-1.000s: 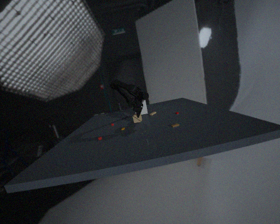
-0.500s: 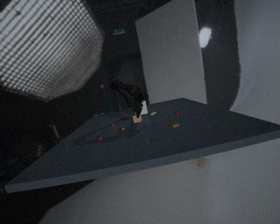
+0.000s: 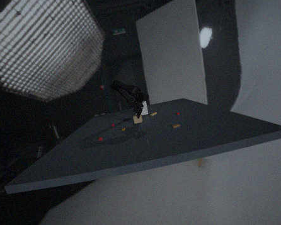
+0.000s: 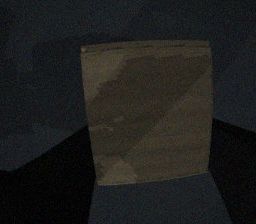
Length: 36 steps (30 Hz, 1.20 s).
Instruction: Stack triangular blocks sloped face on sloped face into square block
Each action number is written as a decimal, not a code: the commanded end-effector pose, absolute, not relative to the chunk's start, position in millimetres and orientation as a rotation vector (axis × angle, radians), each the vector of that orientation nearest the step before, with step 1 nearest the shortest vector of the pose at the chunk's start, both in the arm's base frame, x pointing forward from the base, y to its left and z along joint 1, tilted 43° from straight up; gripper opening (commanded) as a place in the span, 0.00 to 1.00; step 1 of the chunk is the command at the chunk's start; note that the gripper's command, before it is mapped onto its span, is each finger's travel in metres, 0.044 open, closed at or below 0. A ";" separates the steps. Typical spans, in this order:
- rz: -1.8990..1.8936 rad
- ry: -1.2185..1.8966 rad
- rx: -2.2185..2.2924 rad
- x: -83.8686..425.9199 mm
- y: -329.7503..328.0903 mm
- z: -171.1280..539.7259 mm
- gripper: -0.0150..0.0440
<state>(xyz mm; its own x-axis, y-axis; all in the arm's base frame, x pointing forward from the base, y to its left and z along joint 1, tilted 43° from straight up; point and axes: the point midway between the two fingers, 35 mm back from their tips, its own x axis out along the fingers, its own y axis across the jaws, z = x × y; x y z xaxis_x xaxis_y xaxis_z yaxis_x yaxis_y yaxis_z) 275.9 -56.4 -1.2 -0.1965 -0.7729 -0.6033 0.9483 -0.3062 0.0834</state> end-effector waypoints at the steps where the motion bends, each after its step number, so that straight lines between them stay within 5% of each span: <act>1: -1.774 0.362 0.661 276.7 -57.0 0.0 0.25; 21: -1.778 0.363 0.662 276.2 -58.1 -0.9 0.25; 36: -1.780 0.366 0.662 275.6 -57.7 -1.8 0.92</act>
<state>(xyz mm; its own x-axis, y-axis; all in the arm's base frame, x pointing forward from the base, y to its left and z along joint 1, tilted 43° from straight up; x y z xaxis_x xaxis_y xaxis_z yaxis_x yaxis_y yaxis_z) 275.7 -57.8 -1.7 -0.1963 -0.7731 -0.6032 0.9480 -0.3068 0.0846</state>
